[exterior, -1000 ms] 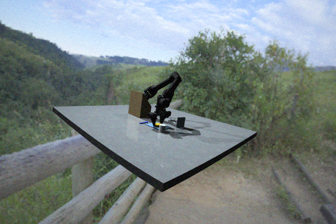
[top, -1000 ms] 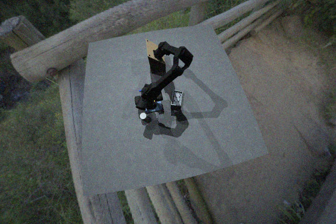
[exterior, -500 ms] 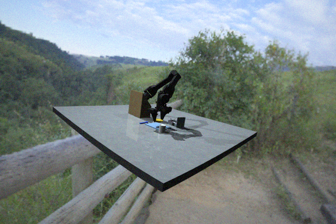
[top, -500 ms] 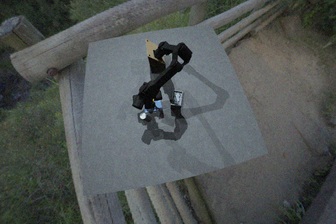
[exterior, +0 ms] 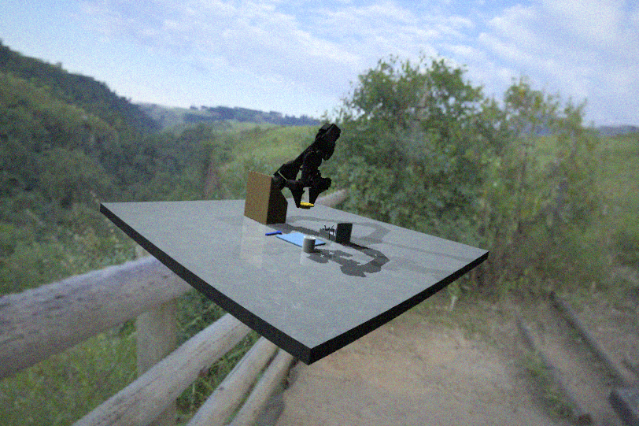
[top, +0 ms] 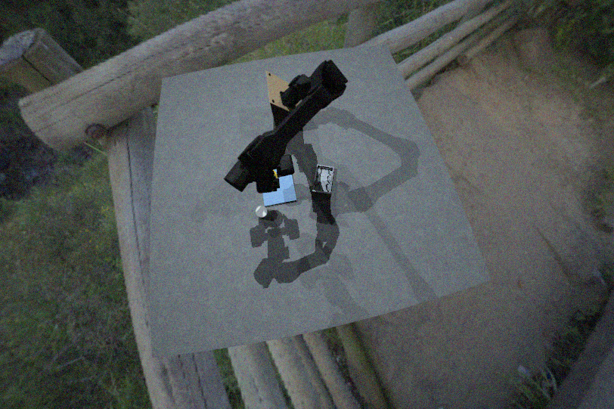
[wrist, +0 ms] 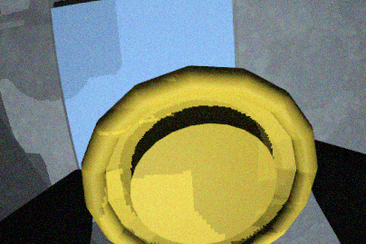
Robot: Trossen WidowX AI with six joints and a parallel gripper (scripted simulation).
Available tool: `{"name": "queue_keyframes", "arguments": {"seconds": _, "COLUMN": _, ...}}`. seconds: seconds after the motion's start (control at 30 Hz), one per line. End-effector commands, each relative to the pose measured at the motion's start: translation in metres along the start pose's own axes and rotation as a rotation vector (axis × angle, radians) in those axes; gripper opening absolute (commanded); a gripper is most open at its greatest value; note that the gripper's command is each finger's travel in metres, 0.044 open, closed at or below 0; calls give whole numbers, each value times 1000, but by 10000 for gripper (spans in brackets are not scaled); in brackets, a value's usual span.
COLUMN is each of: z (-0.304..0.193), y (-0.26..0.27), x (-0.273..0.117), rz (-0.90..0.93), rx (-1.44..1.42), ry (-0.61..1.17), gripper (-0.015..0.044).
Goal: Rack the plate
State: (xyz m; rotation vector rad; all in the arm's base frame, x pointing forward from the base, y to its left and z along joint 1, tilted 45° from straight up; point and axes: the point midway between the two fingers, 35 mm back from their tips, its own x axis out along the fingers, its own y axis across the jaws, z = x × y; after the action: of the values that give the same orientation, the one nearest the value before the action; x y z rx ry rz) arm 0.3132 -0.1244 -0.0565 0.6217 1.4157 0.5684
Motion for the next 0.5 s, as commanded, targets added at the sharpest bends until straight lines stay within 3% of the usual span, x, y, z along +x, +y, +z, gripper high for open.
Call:
{"name": "queue_keyframes", "arguments": {"seconds": 0.0, "z": 1, "y": 0, "x": -20, "rz": -4, "rx": -9, "ry": 2, "gripper": 0}}
{"name": "queue_keyframes", "arguments": {"seconds": 0.27, "z": 0, "y": 1, "x": -43, "rz": 0, "rx": -4, "ry": 3, "gripper": 0}}
{"name": "queue_keyframes", "arguments": {"seconds": 0.47, "z": 1, "y": 28, "x": -47, "rz": -5, "rx": 180, "ry": 2, "gripper": 0}}
